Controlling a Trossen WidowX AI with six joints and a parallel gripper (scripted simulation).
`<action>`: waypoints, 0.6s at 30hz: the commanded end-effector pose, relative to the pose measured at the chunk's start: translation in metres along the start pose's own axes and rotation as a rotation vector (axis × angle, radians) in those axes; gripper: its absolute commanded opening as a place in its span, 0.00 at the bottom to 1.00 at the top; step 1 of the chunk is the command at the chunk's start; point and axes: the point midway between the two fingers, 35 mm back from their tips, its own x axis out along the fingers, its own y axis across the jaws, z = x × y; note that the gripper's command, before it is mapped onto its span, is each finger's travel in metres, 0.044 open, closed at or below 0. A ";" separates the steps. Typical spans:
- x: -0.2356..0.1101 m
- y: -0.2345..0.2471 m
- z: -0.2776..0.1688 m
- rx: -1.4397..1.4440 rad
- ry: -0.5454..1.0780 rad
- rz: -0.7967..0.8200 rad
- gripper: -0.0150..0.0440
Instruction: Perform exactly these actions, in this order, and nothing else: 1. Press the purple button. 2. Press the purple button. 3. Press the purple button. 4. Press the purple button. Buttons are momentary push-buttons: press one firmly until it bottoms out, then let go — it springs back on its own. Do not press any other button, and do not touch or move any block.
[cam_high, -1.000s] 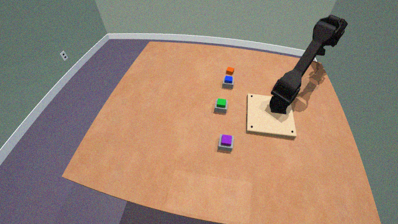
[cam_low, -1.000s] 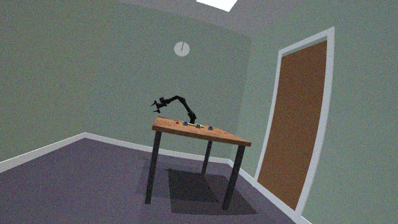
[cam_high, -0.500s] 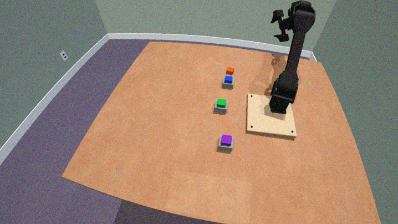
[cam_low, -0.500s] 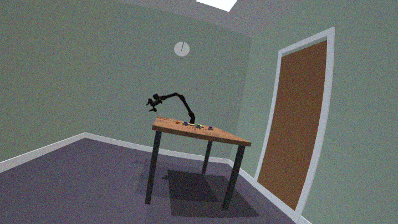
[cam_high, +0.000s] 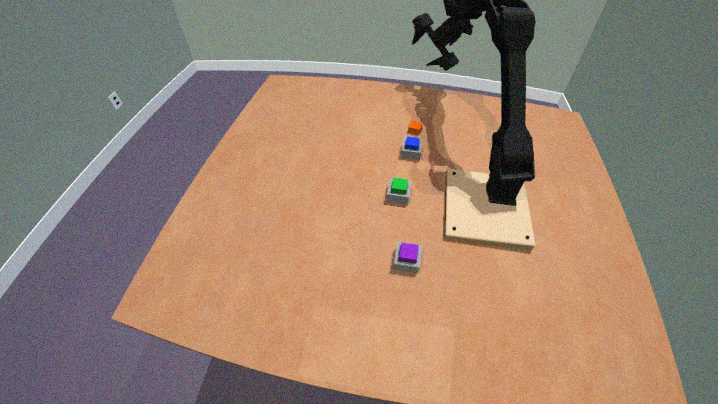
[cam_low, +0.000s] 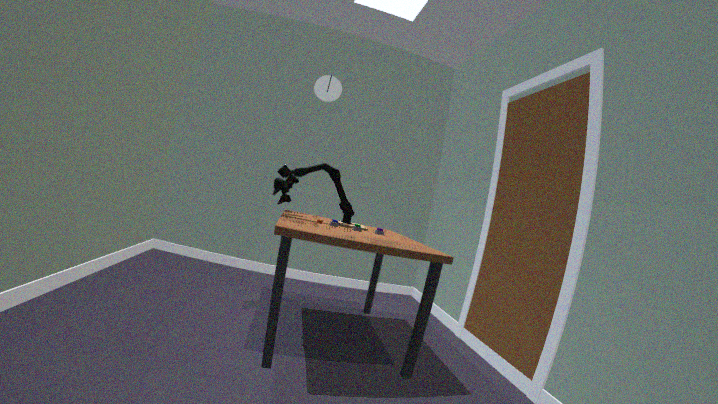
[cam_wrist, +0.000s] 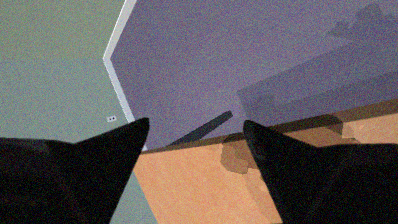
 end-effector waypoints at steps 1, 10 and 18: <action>0.012 0.019 -0.069 -0.102 0.085 -0.047 0.93; 0.016 0.035 -0.224 -0.349 0.269 -0.141 0.93; -0.012 0.017 -0.359 -0.609 0.423 -0.223 0.93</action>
